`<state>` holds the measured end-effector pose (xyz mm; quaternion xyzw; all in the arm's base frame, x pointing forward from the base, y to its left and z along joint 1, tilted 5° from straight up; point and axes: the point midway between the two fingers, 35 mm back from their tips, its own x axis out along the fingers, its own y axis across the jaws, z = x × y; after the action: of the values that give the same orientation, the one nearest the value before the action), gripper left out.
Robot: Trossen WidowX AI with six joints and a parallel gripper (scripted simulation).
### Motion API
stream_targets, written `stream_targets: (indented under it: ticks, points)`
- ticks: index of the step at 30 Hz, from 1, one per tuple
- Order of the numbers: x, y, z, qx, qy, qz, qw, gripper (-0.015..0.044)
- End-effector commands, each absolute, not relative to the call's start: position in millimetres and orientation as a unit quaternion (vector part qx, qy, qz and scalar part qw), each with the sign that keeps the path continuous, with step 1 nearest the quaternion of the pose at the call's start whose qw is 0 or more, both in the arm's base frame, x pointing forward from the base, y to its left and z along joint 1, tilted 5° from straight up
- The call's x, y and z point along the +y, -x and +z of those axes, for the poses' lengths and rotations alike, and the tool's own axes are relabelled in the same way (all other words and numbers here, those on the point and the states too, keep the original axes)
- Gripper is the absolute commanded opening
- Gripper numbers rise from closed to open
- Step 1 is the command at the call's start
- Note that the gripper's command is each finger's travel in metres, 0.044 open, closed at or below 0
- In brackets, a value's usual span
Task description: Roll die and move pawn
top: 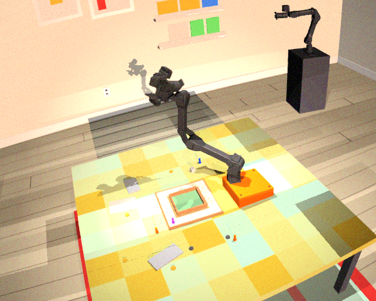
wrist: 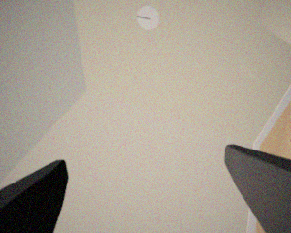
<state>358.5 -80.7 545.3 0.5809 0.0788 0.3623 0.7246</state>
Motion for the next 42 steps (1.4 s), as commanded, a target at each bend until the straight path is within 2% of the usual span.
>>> stream_targets:
  ticks: [1,3,5,10,21,30,36,42]
  points:
    - [-81,-359,546,0.075,-0.580,0.362,0.726,0.0374]
    - [-85,-360,551,0.049,-0.572,0.360,0.735,0.0321]
    - [-99,-339,568,-0.005,-0.546,0.349,0.762,0.0275]
    - [-117,-274,606,-0.112,-0.468,0.316,0.818,0.0275]
    - [-96,-198,646,-0.216,-0.391,0.296,0.844,0.0275]
    - [-33,-119,670,-0.322,-0.212,0.251,0.888,0.0275]
    - [27,-102,663,-0.350,-0.050,0.197,0.915,0.0275]
    - [74,-113,647,-0.353,0.097,0.135,0.921,0.0275]
